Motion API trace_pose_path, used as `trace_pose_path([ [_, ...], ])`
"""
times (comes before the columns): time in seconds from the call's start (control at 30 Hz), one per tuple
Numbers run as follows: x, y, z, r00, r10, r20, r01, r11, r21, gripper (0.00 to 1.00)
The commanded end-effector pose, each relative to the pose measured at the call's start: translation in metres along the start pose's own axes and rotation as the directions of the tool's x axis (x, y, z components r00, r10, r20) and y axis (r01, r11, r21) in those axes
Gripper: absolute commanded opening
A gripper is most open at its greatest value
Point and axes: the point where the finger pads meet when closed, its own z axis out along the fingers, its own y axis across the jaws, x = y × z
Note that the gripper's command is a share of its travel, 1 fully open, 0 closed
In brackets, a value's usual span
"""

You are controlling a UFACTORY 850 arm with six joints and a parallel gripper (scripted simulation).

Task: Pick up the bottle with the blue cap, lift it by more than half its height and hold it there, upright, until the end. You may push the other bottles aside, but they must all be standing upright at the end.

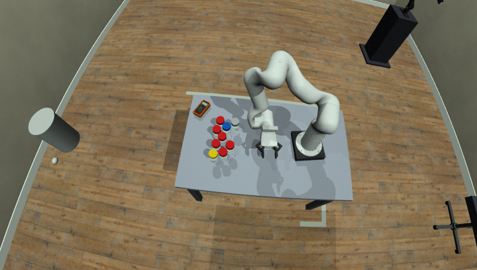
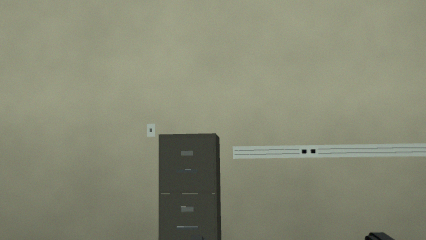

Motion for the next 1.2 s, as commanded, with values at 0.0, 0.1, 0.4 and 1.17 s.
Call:
trace_pose_path([
  [0.0, 0.003, 0.008, -0.004, 1.000, -0.014, 0.019, 0.012, 0.995, 0.099, 0.79],
  [0.1, 0.005, 0.012, -0.006, 0.999, -0.024, 0.036, 0.018, 0.988, 0.153, 0.79],
  [0.4, 0.009, 0.027, -0.017, 0.993, -0.063, 0.101, 0.029, 0.952, 0.303, 0.79],
  [1.17, 0.027, 0.083, -0.054, 0.916, -0.233, 0.325, -0.004, 0.807, 0.590, 0.79],
])
